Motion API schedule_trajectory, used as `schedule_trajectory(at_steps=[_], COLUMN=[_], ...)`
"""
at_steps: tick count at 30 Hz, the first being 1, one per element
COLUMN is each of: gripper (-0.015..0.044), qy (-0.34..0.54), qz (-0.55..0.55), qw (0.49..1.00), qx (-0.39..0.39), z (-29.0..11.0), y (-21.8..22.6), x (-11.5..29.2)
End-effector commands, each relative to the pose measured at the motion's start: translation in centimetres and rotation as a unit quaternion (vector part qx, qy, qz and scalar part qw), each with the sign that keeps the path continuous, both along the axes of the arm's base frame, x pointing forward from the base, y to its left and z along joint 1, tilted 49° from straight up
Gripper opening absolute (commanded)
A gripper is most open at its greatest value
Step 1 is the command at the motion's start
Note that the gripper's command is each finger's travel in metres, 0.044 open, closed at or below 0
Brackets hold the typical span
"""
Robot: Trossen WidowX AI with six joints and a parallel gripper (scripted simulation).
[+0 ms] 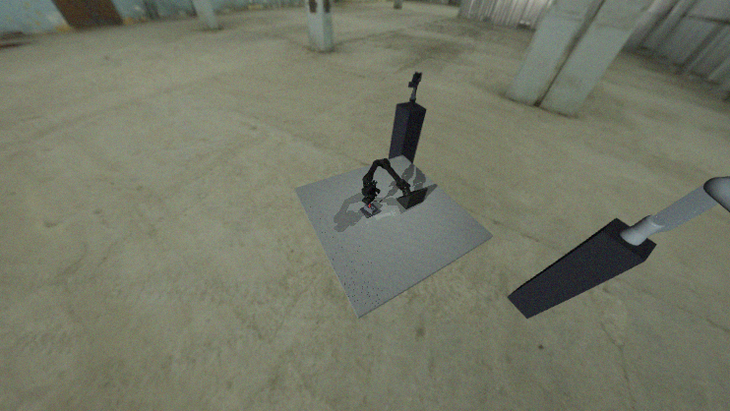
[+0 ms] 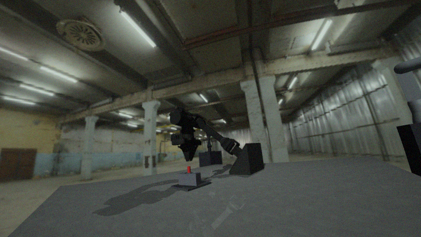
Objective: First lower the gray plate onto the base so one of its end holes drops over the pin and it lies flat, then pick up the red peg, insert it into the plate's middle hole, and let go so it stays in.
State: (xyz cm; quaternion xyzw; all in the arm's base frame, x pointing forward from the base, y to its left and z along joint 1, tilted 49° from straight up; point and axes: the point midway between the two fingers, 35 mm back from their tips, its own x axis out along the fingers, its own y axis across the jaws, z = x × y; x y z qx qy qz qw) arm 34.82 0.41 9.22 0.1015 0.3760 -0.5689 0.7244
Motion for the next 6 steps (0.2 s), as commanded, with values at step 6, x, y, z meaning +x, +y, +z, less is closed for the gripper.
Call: schedule_trajectory(at_steps=[6], gripper=[0.0150], qy=[-0.001], qz=[-0.001], qw=[1.000], qx=[0.001], z=[0.44], y=[0.46], x=[-0.07])
